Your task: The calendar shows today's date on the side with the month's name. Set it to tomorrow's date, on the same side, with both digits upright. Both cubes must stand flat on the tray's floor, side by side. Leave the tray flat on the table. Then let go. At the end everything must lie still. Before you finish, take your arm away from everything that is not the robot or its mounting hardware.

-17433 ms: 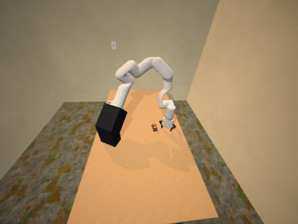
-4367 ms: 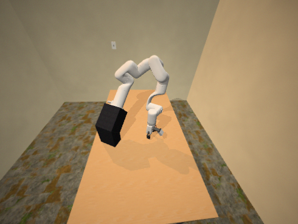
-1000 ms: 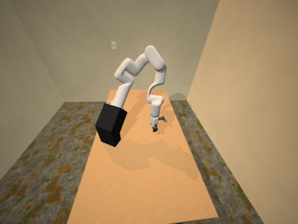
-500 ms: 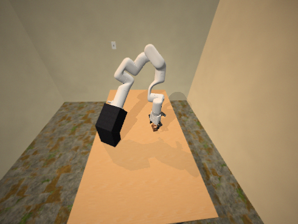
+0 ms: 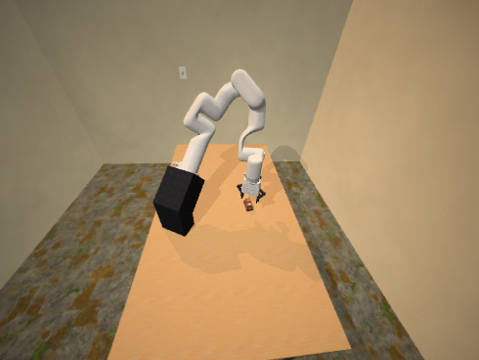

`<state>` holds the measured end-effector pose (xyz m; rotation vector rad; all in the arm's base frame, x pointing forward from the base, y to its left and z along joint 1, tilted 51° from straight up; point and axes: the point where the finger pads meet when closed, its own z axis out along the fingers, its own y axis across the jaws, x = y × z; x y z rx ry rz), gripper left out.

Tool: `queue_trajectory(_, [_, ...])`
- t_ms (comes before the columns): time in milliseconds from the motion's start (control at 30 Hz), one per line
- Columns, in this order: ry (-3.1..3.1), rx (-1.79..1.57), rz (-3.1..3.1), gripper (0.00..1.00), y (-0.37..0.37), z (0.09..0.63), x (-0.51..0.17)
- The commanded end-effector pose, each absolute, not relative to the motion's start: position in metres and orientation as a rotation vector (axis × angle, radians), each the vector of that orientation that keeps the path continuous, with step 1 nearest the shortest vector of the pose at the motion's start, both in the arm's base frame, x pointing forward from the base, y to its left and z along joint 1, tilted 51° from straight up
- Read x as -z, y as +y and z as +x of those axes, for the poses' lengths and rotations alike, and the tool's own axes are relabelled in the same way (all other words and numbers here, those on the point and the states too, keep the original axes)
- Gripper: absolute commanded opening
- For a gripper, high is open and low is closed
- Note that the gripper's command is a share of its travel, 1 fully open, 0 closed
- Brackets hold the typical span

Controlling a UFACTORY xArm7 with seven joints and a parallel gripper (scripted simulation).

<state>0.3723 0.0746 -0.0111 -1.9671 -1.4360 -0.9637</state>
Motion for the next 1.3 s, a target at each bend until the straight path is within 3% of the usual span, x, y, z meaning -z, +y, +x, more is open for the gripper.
queue_trajectory(0, [-1.61, 1.047, -1.886, 1.0, 0.076, 0.374, 0.005])
queue_trajectory(700, [-2.092, 1.196, -1.562, 1.0, 0.084, 0.374, -0.009])
queue_trajectory(733, [-2.092, 1.196, -1.562, 0.49, 0.084, 0.374, -0.009])
queue_trajectory(1267, [-2.092, 1.196, -1.562, 0.49, 0.084, 0.374, -0.009])
